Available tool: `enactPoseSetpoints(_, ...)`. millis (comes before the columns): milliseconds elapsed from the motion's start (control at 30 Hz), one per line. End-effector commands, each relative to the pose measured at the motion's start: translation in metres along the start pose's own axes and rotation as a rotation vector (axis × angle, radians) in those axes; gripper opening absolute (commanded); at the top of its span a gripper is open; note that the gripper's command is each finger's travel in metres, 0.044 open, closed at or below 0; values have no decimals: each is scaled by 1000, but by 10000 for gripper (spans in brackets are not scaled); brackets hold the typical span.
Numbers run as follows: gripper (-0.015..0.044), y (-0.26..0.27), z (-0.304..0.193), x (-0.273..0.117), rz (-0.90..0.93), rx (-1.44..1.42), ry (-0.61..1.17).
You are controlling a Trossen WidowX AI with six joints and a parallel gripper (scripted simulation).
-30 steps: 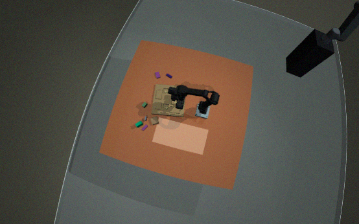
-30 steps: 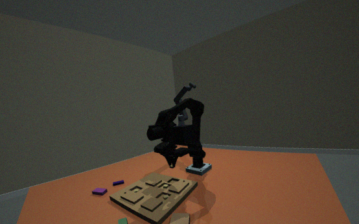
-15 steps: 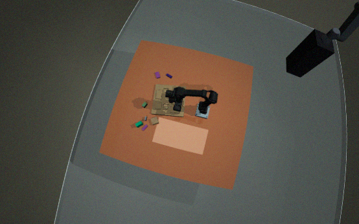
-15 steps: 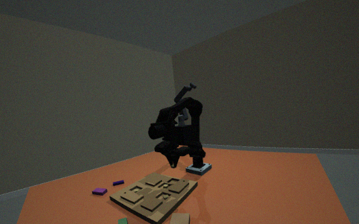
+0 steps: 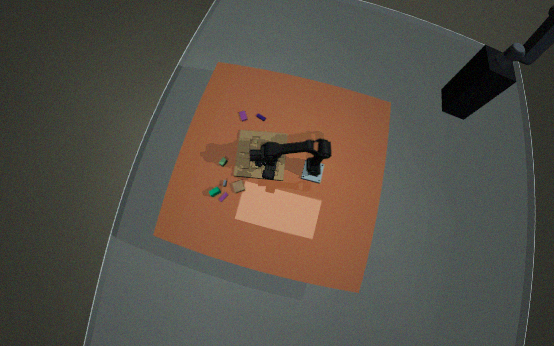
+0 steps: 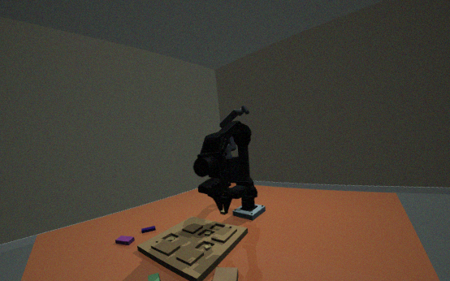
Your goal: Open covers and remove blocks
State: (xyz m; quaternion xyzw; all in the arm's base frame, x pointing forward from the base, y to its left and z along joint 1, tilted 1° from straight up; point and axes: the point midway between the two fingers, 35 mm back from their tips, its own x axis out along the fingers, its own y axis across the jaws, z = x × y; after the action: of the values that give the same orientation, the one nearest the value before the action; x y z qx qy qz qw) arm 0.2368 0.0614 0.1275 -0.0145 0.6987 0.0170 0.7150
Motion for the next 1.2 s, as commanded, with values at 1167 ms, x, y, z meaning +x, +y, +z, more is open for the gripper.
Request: enactPoseSetpoints(1167,80,130,2,0,14,3,-12)
